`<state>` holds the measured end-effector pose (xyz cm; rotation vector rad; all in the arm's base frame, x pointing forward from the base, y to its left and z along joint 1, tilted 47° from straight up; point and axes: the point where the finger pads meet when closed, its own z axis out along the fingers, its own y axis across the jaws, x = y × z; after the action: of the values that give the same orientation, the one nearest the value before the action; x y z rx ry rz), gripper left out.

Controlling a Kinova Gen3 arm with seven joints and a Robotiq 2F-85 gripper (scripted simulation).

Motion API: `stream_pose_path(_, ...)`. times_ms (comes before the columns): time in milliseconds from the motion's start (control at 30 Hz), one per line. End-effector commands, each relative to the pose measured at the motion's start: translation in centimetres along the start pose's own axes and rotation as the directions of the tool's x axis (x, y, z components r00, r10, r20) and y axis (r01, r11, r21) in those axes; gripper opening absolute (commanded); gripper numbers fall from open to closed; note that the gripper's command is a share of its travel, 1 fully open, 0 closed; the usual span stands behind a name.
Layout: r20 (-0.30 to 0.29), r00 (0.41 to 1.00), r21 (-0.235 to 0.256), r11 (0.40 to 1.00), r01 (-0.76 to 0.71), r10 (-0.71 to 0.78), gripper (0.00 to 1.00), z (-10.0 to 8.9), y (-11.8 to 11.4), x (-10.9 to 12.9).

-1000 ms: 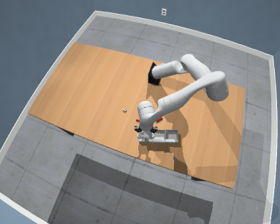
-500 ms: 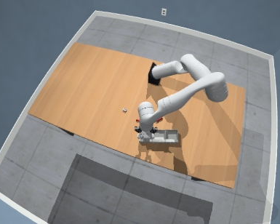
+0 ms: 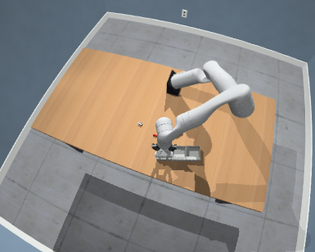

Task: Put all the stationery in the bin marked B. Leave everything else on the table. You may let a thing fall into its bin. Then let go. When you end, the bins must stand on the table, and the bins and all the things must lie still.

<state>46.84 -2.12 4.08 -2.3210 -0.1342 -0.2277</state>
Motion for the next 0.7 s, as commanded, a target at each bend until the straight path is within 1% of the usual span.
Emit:
stream_pose_path(0,-0.002,1.000,-0.001,1.000,-0.001,0.001,0.35,0.05,0.05,0.07)
stream_pose_path(267,-0.002,1.000,-0.001,1.000,-0.001,0.001,0.35,0.05,0.00,0.07)
stream_pose_path(300,-0.002,1.000,-0.001,1.000,-0.001,0.001,0.46,0.05,0.00,0.07)
stream_pose_path(667,-0.002,1.000,-0.001,1.000,-0.001,0.001,0.46,0.05,0.00,0.07)
